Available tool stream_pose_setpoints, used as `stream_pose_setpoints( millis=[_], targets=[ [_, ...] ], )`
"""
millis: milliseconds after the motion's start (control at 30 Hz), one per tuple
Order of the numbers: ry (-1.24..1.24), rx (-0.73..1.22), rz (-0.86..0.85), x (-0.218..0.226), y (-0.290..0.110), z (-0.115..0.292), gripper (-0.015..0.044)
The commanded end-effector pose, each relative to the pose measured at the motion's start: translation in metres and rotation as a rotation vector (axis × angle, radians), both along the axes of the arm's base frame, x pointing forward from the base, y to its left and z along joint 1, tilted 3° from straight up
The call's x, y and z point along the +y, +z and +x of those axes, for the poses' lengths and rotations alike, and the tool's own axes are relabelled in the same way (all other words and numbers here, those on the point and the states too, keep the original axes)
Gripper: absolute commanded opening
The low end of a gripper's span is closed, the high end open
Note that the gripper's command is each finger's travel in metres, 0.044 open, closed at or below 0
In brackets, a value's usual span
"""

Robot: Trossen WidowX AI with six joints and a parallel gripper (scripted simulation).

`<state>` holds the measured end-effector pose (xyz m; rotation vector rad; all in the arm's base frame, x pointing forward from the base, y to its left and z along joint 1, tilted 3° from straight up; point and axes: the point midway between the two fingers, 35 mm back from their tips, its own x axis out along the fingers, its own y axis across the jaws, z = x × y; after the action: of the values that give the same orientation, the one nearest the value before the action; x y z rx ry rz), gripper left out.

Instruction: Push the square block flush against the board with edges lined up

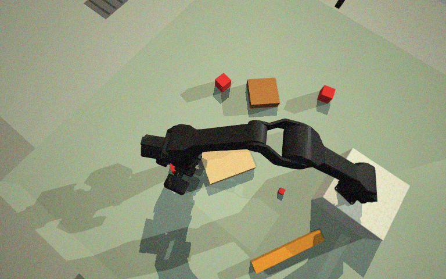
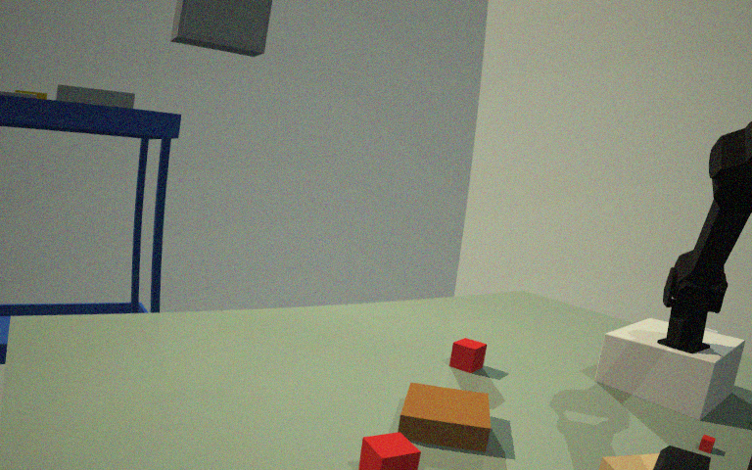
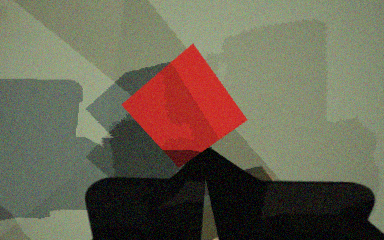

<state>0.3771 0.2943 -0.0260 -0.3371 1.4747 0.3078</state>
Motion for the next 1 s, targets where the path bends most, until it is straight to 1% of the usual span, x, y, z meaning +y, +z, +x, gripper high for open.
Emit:
stream_pose_setpoints(
  millis=[0, 533, 967],
  targets=[
    [0.005, 0.002, -0.006, -0.001, -0.001, 0.0, 0.0],
    [0.005, 0.002, -0.006, -0.001, -0.001, -0.001, 0.0],
    [0.005, 0.003, -0.007, -0.007, -0.003, -0.017, 0.0]
  ],
)
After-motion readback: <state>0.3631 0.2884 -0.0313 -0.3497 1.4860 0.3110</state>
